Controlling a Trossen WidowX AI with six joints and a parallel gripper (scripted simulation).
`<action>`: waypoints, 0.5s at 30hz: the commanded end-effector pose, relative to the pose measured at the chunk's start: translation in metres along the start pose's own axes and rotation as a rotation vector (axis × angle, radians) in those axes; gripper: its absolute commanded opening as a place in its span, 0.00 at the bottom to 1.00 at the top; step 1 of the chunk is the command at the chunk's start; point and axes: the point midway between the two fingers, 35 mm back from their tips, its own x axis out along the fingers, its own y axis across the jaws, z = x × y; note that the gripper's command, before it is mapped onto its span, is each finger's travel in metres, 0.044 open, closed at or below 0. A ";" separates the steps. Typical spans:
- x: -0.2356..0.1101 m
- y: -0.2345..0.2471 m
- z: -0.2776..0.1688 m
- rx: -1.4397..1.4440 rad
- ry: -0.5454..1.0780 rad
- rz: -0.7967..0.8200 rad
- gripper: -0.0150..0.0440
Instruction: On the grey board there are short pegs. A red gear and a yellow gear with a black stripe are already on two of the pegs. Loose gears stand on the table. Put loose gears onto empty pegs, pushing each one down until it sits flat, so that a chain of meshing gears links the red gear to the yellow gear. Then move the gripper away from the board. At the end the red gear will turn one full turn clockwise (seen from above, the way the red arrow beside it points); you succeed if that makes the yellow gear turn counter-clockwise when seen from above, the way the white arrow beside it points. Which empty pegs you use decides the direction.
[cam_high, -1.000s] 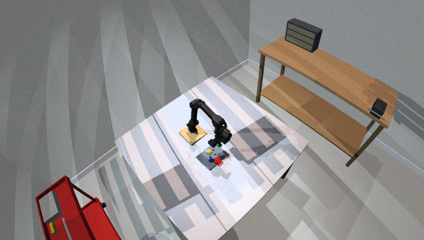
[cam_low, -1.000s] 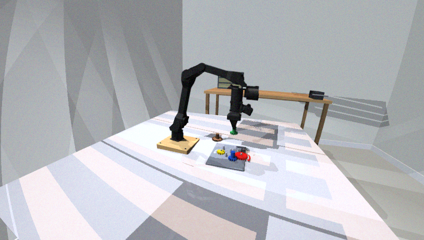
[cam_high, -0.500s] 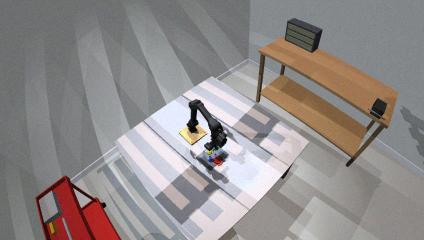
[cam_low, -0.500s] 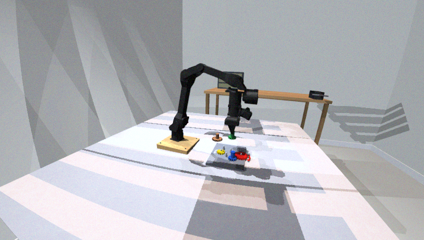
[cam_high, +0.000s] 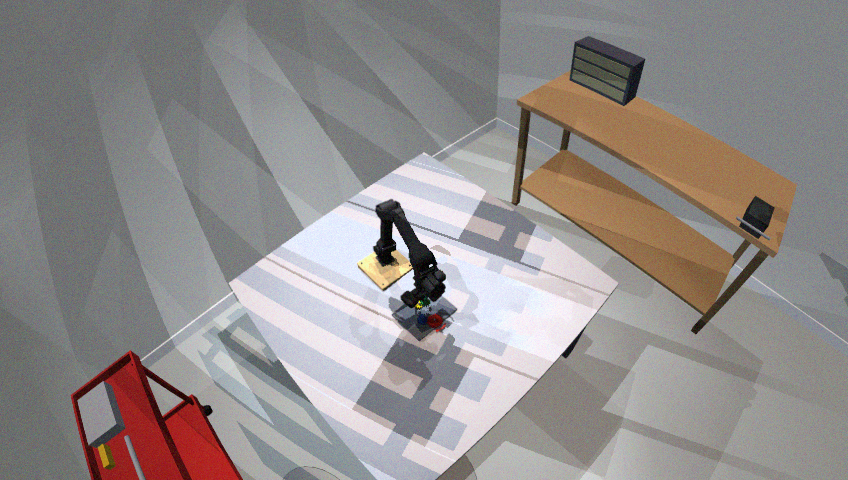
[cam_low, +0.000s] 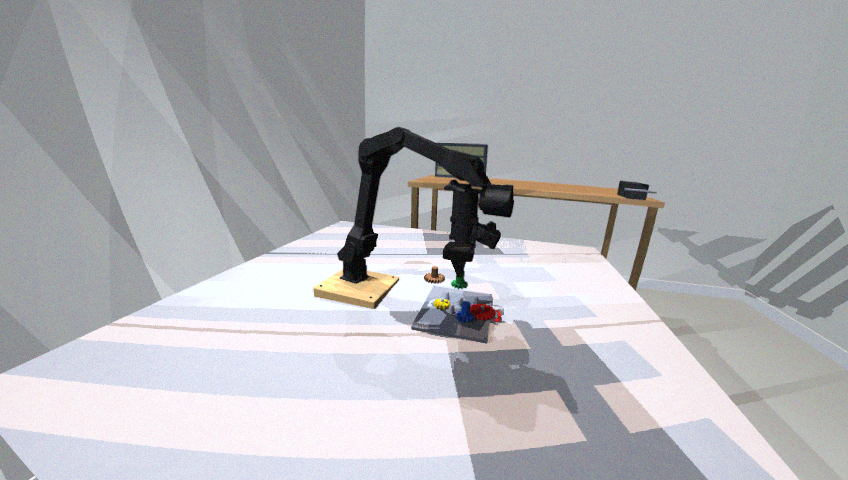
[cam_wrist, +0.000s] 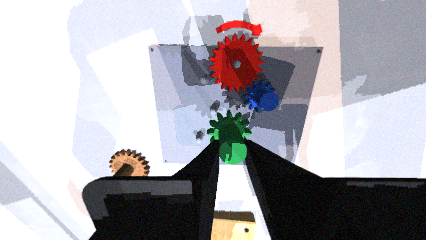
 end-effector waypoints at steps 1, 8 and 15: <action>0.004 -0.006 -0.003 -0.005 0.004 0.003 0.25; 0.010 -0.022 -0.008 -0.010 0.003 0.002 0.25; 0.010 -0.027 -0.010 -0.012 0.002 0.001 0.25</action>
